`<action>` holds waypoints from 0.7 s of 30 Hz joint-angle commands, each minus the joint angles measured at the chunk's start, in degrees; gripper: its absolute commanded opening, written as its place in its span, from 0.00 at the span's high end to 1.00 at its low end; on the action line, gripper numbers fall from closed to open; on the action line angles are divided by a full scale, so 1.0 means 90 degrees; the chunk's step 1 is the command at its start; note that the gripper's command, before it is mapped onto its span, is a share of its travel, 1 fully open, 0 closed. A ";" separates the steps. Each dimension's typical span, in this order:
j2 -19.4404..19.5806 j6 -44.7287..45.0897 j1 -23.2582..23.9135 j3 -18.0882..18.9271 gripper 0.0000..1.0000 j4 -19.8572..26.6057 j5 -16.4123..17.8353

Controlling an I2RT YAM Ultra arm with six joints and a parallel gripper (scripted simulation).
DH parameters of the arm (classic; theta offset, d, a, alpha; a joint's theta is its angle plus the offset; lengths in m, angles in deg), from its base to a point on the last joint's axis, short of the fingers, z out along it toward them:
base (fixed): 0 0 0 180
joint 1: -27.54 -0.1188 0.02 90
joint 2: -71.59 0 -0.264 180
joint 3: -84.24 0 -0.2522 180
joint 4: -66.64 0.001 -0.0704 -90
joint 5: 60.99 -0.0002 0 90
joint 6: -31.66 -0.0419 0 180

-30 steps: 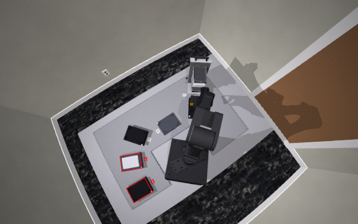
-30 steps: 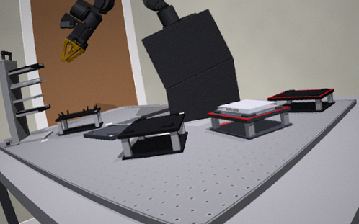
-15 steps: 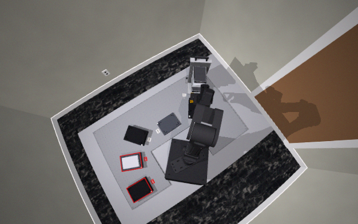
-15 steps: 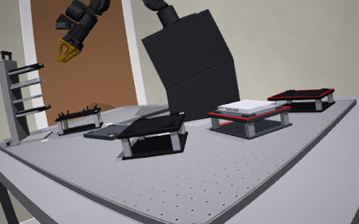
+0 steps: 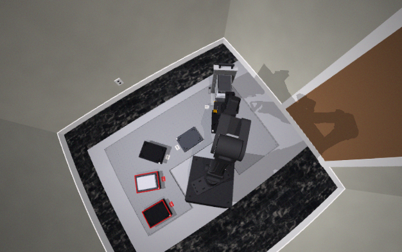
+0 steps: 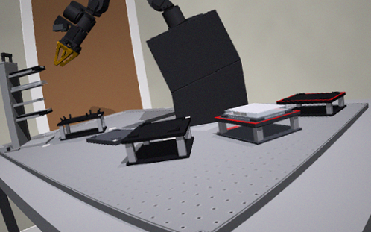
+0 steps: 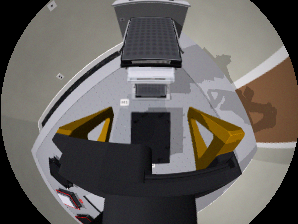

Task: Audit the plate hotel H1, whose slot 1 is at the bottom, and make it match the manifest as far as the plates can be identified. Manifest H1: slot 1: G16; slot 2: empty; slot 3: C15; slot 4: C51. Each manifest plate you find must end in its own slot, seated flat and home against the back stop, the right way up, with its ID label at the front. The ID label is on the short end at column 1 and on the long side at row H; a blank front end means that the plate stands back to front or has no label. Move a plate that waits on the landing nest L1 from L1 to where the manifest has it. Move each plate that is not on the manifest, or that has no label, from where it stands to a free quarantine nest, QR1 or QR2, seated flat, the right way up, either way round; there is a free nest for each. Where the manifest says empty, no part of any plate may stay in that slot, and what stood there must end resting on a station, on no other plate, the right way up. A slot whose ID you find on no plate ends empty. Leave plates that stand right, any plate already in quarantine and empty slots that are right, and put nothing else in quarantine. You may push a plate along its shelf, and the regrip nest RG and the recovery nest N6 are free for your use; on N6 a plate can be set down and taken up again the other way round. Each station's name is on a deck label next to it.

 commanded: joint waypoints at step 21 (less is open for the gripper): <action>0.0400 -0.0074 -0.0140 0.0766 0.00 0.0259 -0.0128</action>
